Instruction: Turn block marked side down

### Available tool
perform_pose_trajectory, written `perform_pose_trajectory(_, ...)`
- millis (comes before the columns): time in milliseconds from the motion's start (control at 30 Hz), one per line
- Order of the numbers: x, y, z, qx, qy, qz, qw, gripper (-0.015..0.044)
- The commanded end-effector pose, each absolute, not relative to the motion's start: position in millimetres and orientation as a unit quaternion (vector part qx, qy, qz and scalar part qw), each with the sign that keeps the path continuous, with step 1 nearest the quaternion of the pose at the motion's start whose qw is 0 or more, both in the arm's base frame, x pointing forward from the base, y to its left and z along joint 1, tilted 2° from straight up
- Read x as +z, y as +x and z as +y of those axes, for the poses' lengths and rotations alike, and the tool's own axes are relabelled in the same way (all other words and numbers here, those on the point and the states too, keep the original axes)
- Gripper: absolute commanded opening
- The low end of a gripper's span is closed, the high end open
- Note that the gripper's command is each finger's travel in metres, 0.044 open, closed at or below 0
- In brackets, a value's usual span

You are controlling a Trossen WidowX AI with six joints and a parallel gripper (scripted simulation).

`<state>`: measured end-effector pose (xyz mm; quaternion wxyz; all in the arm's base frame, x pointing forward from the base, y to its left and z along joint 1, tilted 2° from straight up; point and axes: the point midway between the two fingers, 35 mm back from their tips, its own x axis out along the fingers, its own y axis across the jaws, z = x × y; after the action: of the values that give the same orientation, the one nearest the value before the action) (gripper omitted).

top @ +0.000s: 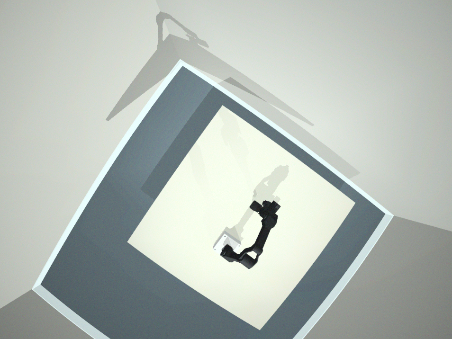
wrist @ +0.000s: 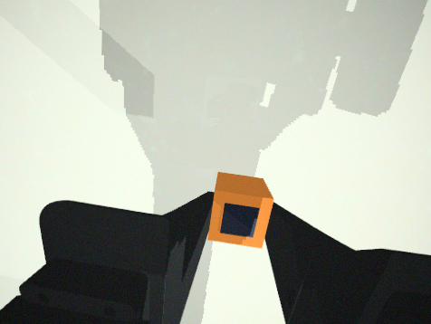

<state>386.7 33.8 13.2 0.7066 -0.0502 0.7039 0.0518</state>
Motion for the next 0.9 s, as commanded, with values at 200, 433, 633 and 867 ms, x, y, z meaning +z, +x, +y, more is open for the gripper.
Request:
perform_pose_trajectory(200,9.6,389.7,33.5,0.055,-0.047,0.654,0.753,0.0000)
perform_pose_trajectory(433,6.3,390.0,33.4,0.057,-0.044,0.614,0.786,0.0000)
perform_pose_trajectory(633,5.0,388.8,33.3,0.059,-0.041,0.579,0.812,0.0000)
perform_pose_trajectory(867,5.2,385.6,32.9,0.061,-0.039,0.536,0.841,0.0000)
